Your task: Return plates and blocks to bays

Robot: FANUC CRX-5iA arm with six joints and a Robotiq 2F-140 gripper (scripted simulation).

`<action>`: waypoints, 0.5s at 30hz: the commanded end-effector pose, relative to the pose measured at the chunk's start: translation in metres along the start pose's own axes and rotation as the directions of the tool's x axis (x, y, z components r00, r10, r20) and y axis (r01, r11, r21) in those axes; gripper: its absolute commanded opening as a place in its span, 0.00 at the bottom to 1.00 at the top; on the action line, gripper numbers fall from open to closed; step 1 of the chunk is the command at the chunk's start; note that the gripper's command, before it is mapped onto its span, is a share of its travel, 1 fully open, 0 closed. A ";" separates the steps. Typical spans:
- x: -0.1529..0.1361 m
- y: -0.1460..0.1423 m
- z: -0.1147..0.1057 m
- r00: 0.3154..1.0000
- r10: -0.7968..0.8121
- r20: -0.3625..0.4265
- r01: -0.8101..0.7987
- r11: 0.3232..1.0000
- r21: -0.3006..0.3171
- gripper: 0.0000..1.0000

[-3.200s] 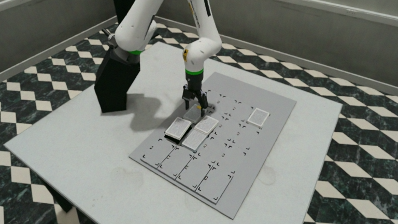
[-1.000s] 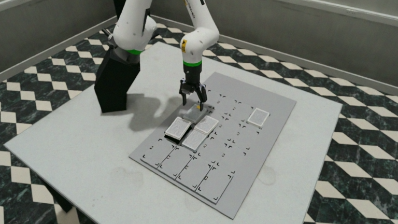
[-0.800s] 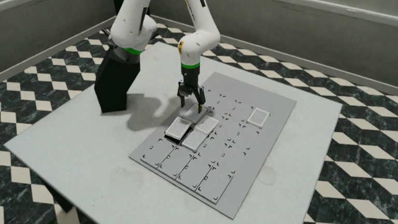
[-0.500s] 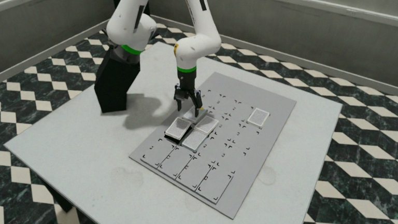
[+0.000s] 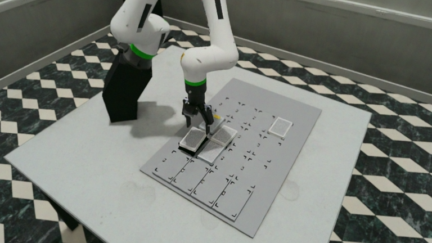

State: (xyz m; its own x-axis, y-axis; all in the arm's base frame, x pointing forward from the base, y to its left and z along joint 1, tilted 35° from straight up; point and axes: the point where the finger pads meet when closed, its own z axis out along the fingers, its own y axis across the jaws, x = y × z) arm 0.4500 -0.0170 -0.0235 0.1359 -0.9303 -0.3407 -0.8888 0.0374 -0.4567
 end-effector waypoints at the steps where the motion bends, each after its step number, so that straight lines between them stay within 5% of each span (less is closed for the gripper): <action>1: 0.013 0.000 0.000 1.000 -0.002 0.007 0.002 1.000 0.002 0.70; 15: 0.044 0.001 0.000 1.000 -0.002 0.007 0.002 1.000 0.002 0.70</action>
State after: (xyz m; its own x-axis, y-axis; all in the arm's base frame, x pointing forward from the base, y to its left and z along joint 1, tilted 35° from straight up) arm 0.4544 -0.0564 -0.0396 0.1399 -0.9279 -0.3456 -0.8882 0.0367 -0.4579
